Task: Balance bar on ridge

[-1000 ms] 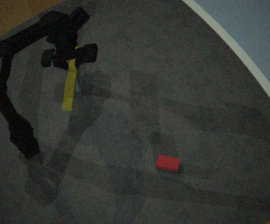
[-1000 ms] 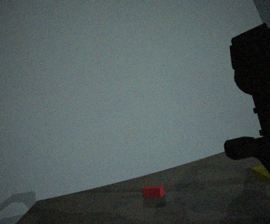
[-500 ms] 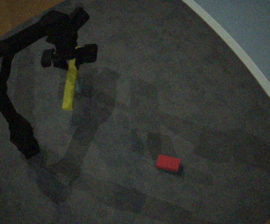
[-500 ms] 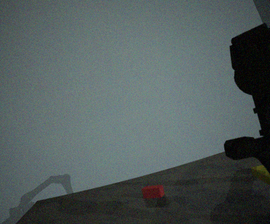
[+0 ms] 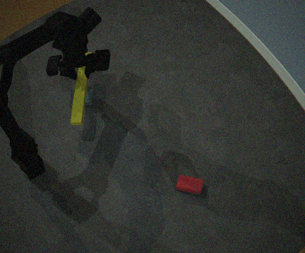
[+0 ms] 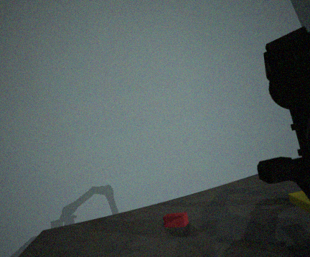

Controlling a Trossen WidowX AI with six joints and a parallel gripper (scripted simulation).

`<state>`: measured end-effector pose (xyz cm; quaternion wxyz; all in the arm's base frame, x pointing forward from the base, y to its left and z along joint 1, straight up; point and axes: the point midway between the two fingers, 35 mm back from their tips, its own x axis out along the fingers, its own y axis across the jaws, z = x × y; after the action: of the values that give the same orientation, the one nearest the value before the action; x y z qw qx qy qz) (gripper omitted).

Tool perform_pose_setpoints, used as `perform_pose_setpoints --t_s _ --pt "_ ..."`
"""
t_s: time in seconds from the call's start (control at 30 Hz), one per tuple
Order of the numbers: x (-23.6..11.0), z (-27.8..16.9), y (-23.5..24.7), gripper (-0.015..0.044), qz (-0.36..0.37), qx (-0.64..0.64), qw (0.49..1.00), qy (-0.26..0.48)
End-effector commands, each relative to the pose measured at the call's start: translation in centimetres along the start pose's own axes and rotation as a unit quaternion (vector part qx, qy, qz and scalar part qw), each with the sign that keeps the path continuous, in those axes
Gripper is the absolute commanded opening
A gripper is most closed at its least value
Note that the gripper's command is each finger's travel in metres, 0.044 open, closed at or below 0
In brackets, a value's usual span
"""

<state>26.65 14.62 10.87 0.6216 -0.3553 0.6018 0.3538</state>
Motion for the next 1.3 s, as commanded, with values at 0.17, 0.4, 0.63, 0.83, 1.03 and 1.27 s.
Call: perform_pose_setpoints --t_s 0.17,0.4,0.63,0.83,1.03,1.27 --pt "0.01 0.00 0.00 0.0170 0.000 0.000 1.000 0.000" --pt "0.01 0.00 0.00 0.0171 0.000 0.000 1.000 0.000" --pt "0.01 0.00 0.00 0.0173 0.000 0.000 1.000 0.000" --pt "0.01 0.00 0.00 0.0185 0.000 0.000 1.000 0.000" --pt "0.01 0.00 0.00 0.0185 0.000 0.000 1.000 0.000" --pt "0.01 0.00 0.00 0.0290 0.000 0.000 1.000 0.000"
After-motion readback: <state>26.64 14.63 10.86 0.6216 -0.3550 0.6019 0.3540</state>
